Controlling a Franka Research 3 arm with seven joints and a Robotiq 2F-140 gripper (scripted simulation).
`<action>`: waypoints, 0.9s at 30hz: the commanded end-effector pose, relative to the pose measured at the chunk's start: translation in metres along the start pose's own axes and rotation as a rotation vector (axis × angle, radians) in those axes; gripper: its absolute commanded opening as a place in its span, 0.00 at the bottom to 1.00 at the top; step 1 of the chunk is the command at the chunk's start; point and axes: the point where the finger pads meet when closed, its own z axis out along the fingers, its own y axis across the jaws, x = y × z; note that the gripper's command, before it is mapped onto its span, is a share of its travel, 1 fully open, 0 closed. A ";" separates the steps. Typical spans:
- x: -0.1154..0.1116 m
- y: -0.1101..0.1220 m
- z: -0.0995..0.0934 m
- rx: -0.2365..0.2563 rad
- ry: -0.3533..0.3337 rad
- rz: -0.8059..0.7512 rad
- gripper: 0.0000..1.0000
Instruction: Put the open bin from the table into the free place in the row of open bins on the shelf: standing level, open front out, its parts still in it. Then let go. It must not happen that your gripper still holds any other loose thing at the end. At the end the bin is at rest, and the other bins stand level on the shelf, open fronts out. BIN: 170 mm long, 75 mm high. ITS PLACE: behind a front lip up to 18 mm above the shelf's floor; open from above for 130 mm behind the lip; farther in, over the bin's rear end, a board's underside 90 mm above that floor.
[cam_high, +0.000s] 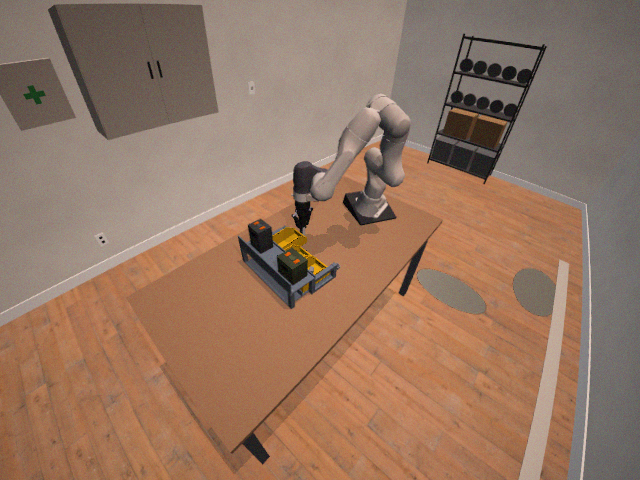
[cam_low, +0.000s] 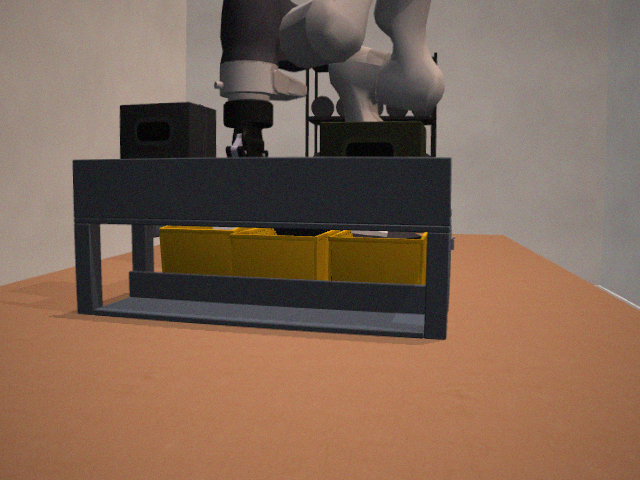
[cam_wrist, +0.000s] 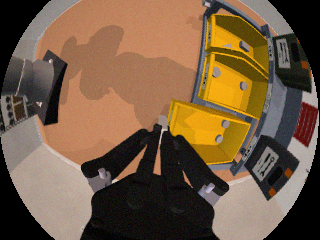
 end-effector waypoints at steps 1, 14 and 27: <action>0.001 0.000 0.001 0.004 0.001 0.002 0.00; 0.001 0.000 0.001 0.004 0.001 0.002 0.00; 0.001 0.002 0.001 0.004 0.001 0.002 0.00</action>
